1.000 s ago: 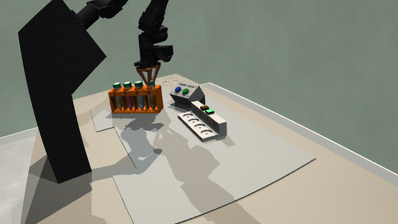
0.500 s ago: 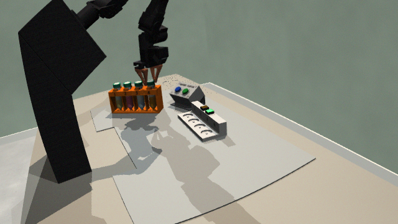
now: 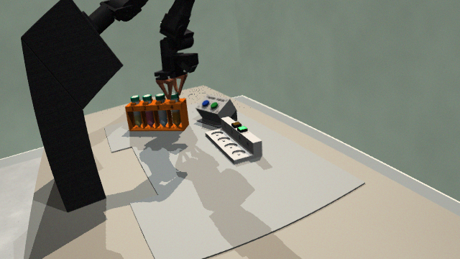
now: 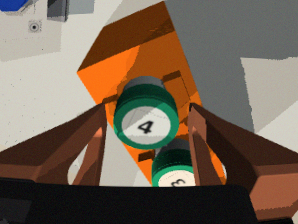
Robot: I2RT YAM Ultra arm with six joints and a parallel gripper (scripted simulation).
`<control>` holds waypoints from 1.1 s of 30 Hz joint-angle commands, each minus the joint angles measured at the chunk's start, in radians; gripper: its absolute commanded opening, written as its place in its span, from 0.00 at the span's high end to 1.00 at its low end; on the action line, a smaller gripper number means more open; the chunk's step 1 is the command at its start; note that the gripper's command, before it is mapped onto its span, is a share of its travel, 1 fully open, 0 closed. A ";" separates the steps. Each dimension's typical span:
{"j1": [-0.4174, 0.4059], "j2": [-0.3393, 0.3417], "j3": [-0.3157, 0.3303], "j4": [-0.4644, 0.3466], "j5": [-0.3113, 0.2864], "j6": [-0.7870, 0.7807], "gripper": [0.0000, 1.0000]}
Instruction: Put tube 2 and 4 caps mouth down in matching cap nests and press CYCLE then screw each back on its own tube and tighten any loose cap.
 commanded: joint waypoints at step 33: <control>0.001 -0.007 0.005 -0.004 0.000 -1.794 0.51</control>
